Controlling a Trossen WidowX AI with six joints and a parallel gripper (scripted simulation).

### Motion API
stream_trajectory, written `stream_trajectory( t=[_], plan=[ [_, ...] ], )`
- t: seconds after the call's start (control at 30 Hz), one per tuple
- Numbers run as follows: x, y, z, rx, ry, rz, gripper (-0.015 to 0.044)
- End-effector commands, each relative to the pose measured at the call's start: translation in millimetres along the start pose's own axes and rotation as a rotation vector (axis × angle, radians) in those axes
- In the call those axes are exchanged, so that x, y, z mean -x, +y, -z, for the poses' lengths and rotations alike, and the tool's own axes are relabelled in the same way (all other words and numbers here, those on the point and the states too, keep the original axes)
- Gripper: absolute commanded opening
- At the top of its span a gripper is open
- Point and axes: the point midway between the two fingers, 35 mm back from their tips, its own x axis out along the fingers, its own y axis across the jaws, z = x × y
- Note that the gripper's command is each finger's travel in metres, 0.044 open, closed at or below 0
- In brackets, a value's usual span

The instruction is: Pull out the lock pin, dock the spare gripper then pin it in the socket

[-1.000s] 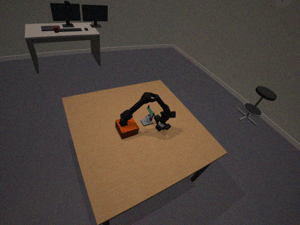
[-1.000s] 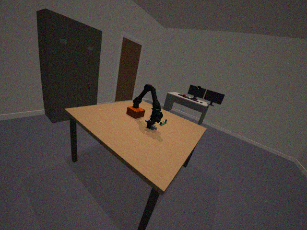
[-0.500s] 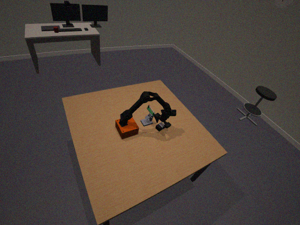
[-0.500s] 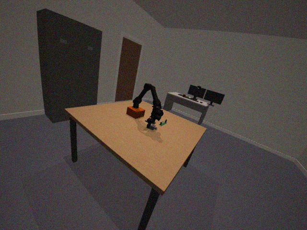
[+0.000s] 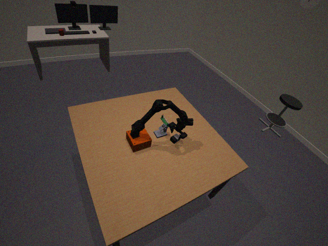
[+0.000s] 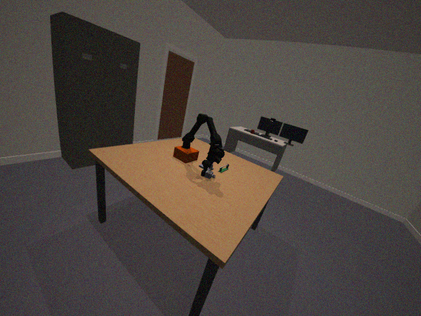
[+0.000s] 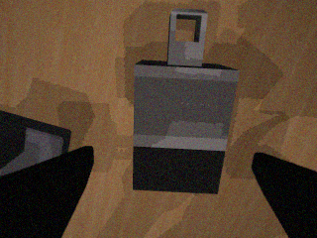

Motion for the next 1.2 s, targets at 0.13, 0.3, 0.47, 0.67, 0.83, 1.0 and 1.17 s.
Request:
stream_trajectory(
  t=[0.13, 0.3, 0.47, 0.67, 0.83, 1.0, 1.17],
  plan=[
    [-1, 0, 0, 0.0, 0.001, -0.001, 0.044],
    [-1, 0, 0, 0.0, 0.001, -0.001, 0.044],
    [15, 0, 0, 0.0, 0.001, -0.001, 0.044],
    [59, 2, 3, 0.0, 0.002, -0.001, 0.044],
    [52, 0, 0, -0.006, -0.04, 0.001, 0.044],
    [60, -3, -4, -0.018, -0.314, 0.005, 0.044],
    [73, -2, -3, 0.003, -0.552, 0.028, 0.044]
  ],
)
